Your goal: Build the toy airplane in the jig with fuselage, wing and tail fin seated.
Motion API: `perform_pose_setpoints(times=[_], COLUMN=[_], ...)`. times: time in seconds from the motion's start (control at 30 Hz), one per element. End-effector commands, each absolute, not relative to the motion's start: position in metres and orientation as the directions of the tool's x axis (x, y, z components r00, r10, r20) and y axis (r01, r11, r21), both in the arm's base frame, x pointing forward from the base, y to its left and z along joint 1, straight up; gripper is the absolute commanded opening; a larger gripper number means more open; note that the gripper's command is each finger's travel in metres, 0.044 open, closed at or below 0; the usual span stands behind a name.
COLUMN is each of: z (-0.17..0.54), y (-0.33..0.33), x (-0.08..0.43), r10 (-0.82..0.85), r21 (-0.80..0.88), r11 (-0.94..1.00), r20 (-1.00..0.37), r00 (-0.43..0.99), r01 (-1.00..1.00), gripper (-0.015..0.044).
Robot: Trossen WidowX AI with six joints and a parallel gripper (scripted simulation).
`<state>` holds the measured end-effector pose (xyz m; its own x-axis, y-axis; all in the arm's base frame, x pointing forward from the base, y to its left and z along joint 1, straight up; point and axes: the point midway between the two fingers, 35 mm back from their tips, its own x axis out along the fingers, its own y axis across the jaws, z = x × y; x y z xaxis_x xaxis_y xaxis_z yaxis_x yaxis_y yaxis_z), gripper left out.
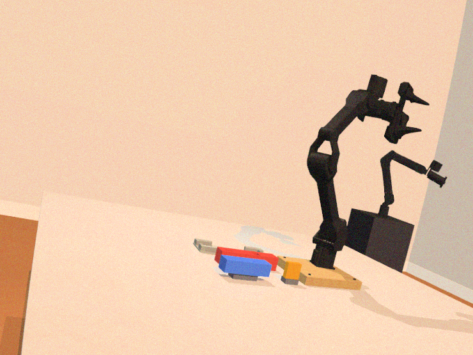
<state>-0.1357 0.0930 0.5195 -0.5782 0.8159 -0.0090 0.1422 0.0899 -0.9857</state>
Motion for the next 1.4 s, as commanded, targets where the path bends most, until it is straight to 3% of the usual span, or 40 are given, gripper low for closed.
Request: perform_pose_setpoints(times=[0.0,0.1,0.33,0.63,0.83,1.07,1.37], z=[0.519,0.515,0.489,0.458,0.428,0.384,0.323], y=[0.093,0.076,-0.021,-0.126,-0.199,-0.265,-0.291], x=[-0.136,-0.152,-0.198,-0.189,-0.153,-0.076,0.053], r10=[0.816,0.754,0.382,-0.055,-0.355,-0.618,-0.744], r21=[-0.986,-0.987,-0.988,-0.982,-0.961,-0.912,-0.788], r11=[0.090,0.094,0.088,0.078,0.156,0.257,0.487], r20=[-0.009,-0.017,-0.083,-0.178,-0.269,-0.409,-0.600], r00=[-0.578,-0.656,-0.921,-0.982,-0.895,-0.672,-0.294], r01=[0.142,0.134,0.125,0.173,0.227,0.319,0.376], gripper=[0.0426,0.0440,0.0440,0.0440,0.0440,0.0440,0.0440])
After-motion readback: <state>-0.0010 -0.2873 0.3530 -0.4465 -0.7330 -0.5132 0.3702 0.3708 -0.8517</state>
